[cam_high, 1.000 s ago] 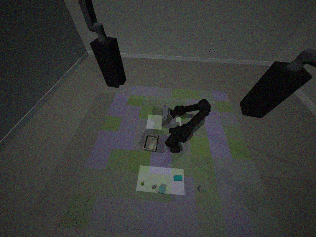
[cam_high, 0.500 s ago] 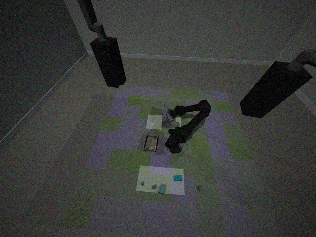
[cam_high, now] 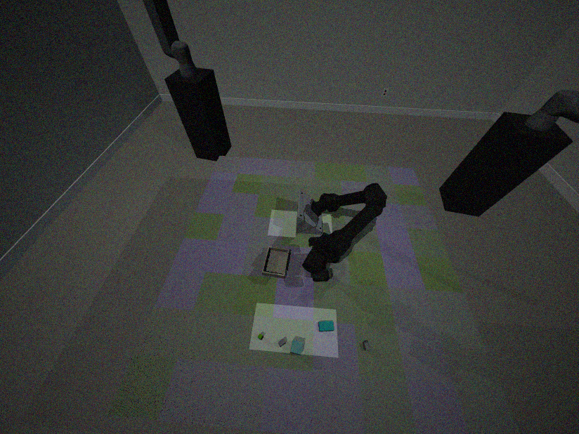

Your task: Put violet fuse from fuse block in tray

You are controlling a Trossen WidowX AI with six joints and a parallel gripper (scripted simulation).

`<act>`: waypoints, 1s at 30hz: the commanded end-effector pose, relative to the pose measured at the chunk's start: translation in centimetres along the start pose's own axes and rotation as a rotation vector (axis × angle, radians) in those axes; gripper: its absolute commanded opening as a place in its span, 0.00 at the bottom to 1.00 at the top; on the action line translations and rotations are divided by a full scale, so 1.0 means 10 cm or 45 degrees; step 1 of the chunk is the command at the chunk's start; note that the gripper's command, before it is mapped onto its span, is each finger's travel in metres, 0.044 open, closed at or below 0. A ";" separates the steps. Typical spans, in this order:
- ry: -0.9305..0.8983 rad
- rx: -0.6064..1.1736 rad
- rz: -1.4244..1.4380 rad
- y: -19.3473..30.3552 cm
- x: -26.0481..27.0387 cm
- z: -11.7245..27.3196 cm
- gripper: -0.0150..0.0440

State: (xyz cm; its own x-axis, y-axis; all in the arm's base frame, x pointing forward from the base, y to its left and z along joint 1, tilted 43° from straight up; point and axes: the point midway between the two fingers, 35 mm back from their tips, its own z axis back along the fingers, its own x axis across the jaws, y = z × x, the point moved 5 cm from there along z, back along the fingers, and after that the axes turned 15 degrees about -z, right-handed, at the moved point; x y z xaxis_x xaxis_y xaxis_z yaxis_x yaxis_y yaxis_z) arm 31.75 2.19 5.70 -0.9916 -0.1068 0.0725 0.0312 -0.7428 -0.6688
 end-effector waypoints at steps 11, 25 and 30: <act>-0.001 -0.001 0.000 0.00 0.00 -0.06 0.36; -0.001 -0.001 -0.001 0.00 0.00 -0.06 0.25; -0.001 -0.001 -0.001 0.00 0.00 -0.04 0.25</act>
State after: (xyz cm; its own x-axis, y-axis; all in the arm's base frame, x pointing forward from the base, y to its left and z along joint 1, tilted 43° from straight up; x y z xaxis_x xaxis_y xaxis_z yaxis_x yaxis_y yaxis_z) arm 31.64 2.59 5.27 -0.9914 -0.1069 0.0752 0.0292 -0.7423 -0.6694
